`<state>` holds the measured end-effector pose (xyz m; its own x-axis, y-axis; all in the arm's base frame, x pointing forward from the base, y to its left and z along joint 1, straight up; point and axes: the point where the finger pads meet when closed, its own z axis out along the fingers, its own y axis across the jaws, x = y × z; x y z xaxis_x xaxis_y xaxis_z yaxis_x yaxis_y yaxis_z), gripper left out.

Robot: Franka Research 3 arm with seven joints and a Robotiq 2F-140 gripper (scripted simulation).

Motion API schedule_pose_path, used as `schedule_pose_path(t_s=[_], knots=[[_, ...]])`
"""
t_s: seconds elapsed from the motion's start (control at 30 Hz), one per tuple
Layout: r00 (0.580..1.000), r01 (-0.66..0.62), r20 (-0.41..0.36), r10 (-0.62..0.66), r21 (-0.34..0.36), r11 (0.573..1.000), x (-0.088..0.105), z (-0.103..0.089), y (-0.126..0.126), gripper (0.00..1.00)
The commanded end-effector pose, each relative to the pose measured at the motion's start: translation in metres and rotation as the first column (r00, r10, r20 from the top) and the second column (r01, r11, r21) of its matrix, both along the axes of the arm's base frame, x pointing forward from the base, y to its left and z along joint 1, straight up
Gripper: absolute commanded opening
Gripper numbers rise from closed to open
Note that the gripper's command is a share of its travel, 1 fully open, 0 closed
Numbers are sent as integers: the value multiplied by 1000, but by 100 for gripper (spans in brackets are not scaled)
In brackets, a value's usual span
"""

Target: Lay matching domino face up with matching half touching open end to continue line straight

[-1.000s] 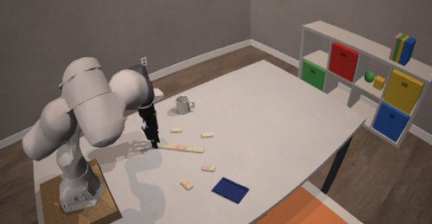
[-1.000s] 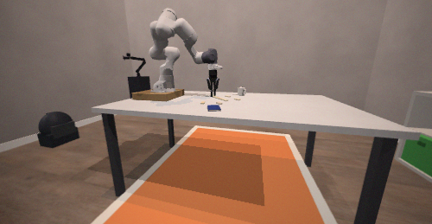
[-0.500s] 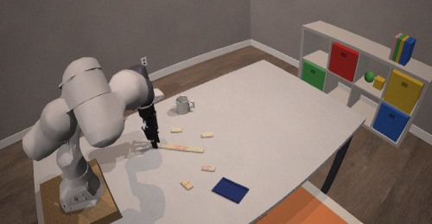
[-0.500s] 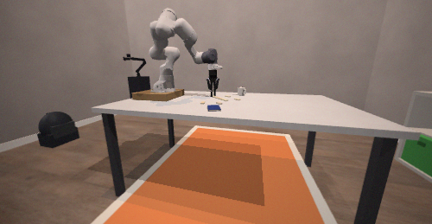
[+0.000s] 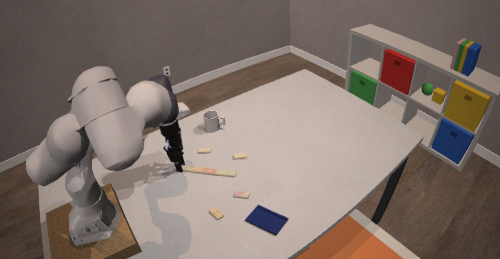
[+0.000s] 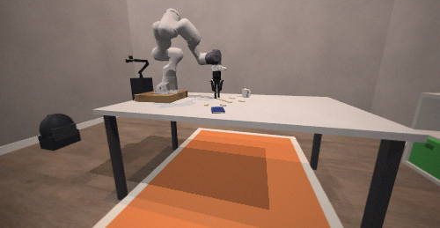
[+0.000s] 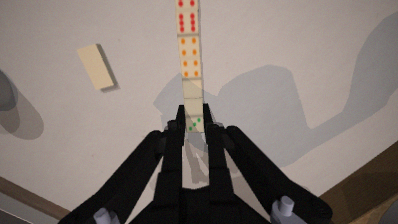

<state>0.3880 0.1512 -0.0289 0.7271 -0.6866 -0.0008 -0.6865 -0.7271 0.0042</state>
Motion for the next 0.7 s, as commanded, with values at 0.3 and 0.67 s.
schedule_pose_path(t_s=[0.3,0.67], knots=[[1000,-2,-3,2,0,1000,-2,0,0,22],[1000,-2,-3,2,0,1000,-2,0,0,33]])
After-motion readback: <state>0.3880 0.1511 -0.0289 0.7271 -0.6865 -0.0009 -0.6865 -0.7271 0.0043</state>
